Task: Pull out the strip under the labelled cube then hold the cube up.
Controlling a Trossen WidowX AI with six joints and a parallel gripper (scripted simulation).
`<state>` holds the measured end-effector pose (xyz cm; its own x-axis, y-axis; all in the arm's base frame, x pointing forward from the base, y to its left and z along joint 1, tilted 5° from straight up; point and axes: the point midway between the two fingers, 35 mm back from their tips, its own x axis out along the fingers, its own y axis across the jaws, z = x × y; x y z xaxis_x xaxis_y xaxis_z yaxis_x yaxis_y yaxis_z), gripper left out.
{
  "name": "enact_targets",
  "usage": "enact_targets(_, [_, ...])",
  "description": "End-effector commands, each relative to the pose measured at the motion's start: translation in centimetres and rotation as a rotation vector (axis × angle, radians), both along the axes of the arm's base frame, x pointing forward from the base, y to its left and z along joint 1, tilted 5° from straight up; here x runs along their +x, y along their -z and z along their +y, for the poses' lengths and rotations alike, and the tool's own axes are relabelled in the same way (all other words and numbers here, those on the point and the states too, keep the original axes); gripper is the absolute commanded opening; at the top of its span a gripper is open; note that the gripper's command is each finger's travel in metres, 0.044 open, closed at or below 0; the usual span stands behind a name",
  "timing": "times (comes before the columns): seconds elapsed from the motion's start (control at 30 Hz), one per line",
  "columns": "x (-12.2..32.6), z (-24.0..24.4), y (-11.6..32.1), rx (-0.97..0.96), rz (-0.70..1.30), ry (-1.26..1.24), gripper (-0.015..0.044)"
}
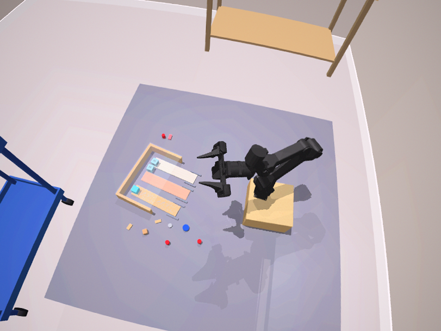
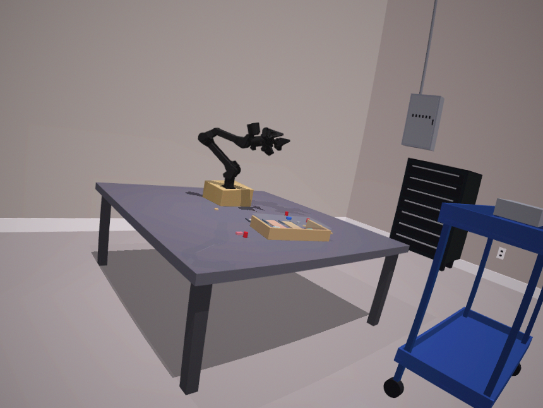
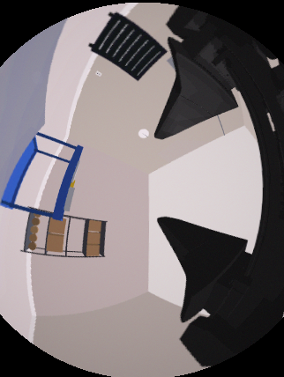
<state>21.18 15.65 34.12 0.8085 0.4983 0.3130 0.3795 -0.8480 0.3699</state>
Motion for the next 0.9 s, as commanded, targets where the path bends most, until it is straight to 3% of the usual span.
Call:
enact_targets(0.0, [0.1,0.0,0.1,-0.017,-0.004,0.008,0.04])
enact_targets(0.07, [0.8,-0.1,1.0,-0.154,-0.038,0.065,0.04])
enact_targets(0.43, [6.0,-2.5,8.8,-1.329,-0.288,0.306,0.04])
enact_targets(0.67, [7.8,-5.3,14.0,-2.051,-0.47,0.188,0.04])
enact_targets(0.87, [8.3,-7.3,17.1,-2.41,-0.594,0.002,0.04])
